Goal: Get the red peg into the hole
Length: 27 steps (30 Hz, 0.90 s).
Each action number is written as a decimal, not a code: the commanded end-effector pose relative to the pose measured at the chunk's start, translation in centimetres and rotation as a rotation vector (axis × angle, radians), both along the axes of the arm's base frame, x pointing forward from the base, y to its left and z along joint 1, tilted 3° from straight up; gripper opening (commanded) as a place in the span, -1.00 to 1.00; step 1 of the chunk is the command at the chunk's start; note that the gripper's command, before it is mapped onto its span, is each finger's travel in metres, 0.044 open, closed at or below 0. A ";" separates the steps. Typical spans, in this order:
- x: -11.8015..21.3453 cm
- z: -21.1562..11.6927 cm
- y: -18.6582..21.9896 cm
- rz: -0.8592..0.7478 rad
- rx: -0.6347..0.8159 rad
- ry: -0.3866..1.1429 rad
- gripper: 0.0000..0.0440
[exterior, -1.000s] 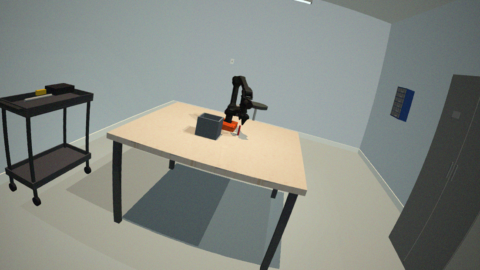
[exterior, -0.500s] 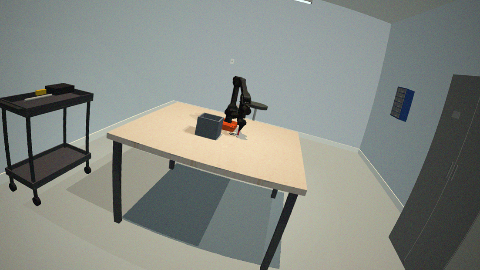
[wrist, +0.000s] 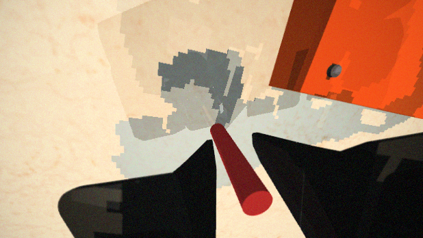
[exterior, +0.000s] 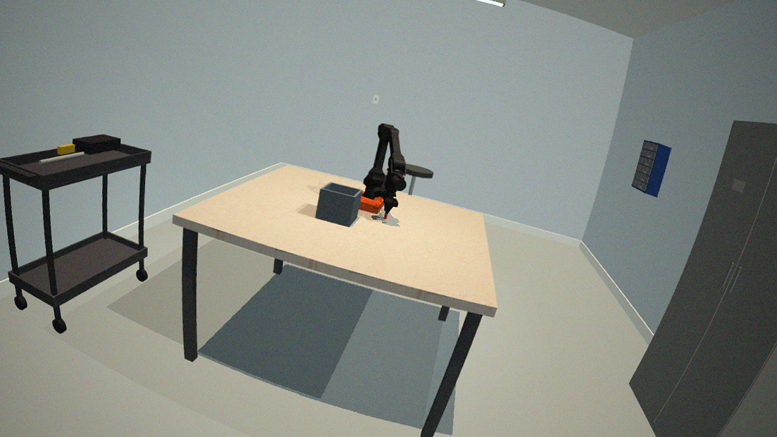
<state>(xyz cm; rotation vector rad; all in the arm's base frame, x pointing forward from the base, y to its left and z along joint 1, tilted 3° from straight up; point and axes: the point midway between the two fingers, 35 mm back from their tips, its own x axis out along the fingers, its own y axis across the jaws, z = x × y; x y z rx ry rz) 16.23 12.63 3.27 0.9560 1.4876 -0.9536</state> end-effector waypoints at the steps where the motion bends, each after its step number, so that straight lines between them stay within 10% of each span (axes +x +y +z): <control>1: 0.5 0.0 0.3 0.021 0.009 -0.016 -0.76; 4: 0.9 0.3 0.6 0.030 0.028 -0.027 -1.00; 27: 4.2 9.4 1.1 0.028 0.206 -0.245 -1.00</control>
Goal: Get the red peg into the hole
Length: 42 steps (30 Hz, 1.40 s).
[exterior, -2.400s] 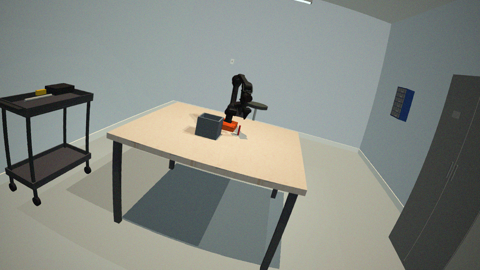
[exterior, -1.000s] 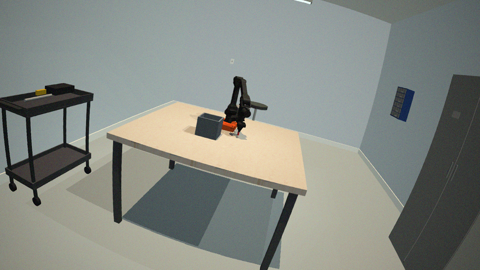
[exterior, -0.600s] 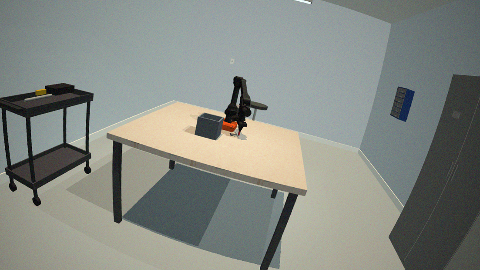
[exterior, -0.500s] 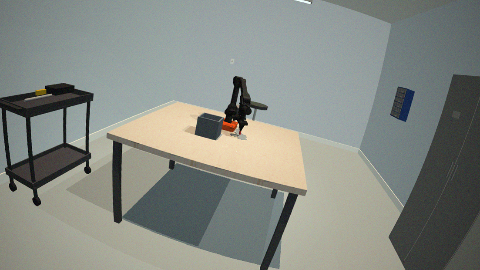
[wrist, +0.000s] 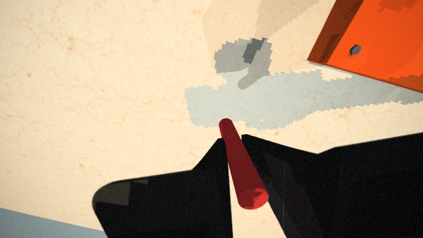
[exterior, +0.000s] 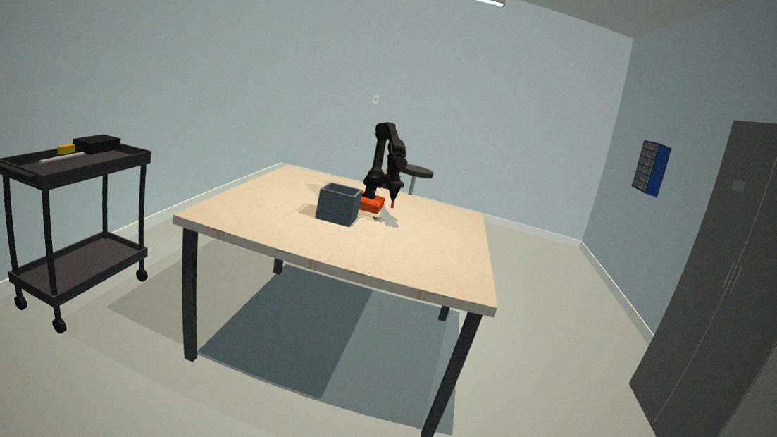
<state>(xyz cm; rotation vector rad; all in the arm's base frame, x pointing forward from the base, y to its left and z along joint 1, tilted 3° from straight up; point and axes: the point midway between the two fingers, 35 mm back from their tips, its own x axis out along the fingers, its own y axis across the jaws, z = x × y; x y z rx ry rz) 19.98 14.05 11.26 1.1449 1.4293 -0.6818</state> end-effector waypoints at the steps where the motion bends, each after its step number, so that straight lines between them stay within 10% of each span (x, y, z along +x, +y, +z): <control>1: 0.6 1.9 -0.5 0.008 0.009 -0.052 -1.00; 18: 3.6 8.1 -6.0 -0.061 -0.076 -0.217 -1.00; 42: 6.9 8.4 -14.1 -0.181 -0.196 -0.157 -1.00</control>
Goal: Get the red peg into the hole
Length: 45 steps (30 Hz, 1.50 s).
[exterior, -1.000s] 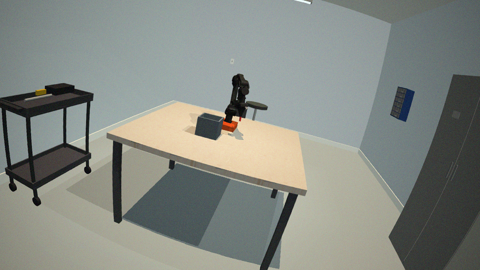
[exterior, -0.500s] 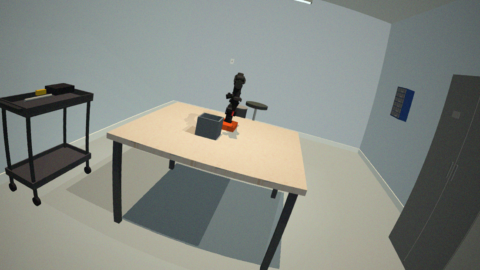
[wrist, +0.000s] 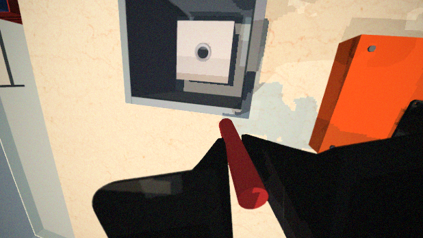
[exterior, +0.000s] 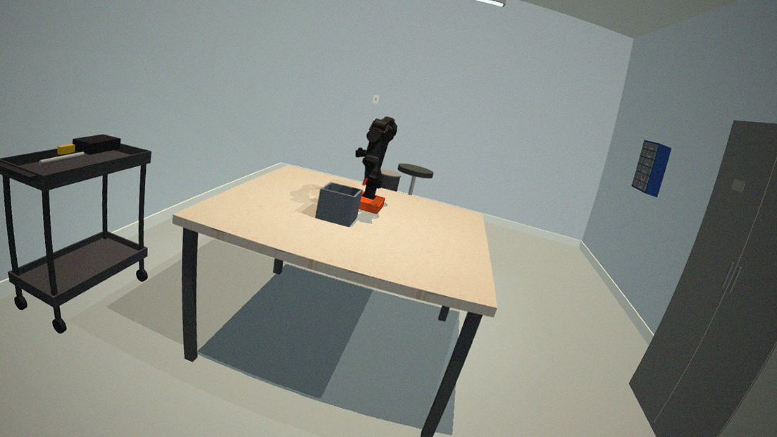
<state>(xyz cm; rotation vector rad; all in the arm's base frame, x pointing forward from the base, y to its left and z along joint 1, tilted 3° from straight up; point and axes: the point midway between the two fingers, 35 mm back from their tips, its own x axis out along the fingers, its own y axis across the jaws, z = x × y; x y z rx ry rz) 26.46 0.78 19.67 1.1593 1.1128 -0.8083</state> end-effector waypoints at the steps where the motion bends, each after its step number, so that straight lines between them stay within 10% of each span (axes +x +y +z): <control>1: 0.6 0.0 -1.1 -0.010 -0.009 0.010 -1.00; 45: 6.8 -9.5 -7.5 0.045 0.029 0.118 -1.00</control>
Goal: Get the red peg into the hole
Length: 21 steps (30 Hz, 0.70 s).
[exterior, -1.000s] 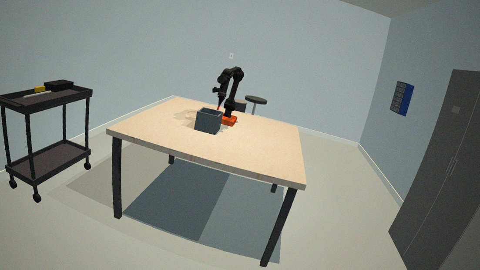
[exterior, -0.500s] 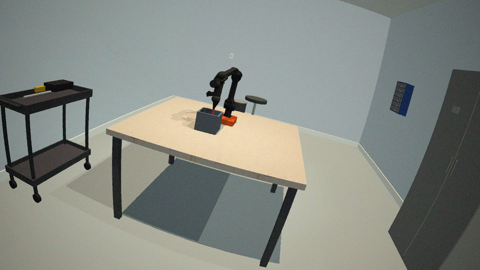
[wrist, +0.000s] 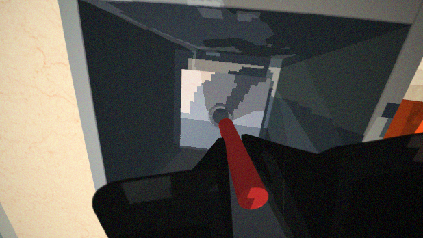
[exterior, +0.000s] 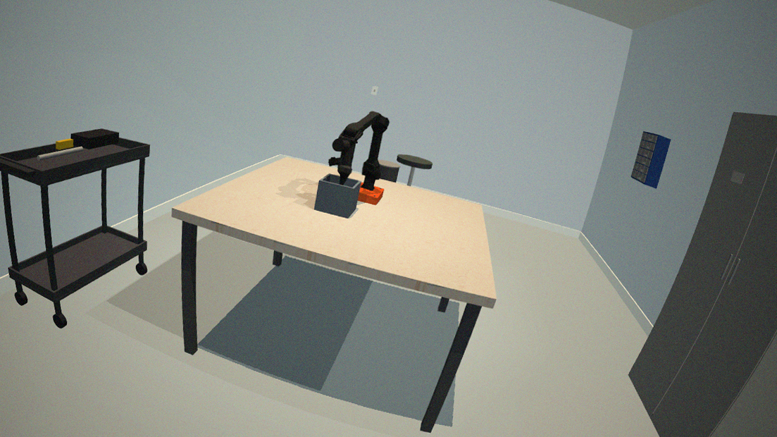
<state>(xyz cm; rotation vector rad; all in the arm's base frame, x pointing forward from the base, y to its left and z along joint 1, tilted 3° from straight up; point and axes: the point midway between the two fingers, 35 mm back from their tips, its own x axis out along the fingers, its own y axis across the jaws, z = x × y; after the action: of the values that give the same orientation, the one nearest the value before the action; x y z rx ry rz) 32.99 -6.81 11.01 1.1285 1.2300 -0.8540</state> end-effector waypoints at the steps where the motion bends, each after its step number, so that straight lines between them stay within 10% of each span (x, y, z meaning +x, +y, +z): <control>1: 0.4 -1.1 0.1 0.027 0.009 0.005 -1.00; 10: 1.0 -3.6 0.1 0.075 0.004 0.029 -0.99; 21: 1.3 -3.9 0.6 0.103 0.038 0.058 -0.50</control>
<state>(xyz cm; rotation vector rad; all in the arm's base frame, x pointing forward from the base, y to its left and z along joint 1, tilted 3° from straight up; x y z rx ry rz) 34.08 -6.54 7.09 1.0542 1.3252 -0.8157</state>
